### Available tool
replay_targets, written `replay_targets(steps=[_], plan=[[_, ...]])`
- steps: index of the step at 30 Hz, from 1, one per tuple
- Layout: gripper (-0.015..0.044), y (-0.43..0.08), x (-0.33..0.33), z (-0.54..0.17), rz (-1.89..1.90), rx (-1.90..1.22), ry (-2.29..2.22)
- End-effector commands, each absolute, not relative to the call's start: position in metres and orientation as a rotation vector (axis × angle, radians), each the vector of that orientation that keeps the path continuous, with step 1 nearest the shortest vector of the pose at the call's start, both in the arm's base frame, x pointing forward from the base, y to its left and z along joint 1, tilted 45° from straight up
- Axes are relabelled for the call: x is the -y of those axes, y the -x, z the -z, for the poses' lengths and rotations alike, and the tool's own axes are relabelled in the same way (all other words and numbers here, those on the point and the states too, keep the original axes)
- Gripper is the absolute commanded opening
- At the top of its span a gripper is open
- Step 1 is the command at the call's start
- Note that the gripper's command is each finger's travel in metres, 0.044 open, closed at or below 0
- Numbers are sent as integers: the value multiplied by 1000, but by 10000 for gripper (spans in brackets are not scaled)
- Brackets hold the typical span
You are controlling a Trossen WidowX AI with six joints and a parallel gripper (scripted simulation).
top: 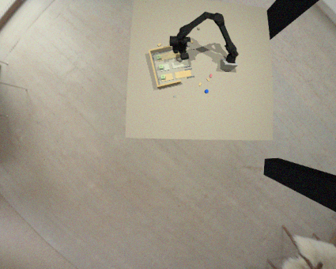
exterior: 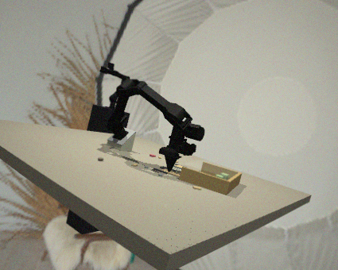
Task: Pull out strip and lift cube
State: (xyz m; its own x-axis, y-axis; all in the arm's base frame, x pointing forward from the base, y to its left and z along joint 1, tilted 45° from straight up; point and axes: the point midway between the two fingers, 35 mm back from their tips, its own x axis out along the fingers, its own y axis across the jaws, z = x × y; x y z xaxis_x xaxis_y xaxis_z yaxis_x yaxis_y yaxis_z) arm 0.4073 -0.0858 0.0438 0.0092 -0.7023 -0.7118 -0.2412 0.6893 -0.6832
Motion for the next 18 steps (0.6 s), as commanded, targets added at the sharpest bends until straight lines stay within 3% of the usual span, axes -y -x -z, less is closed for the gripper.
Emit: replay_targets(steps=[1,18], plan=[[0,-407,89,-43,430,-1564,799],[0,-407,90,-41,430,-1564,799]])
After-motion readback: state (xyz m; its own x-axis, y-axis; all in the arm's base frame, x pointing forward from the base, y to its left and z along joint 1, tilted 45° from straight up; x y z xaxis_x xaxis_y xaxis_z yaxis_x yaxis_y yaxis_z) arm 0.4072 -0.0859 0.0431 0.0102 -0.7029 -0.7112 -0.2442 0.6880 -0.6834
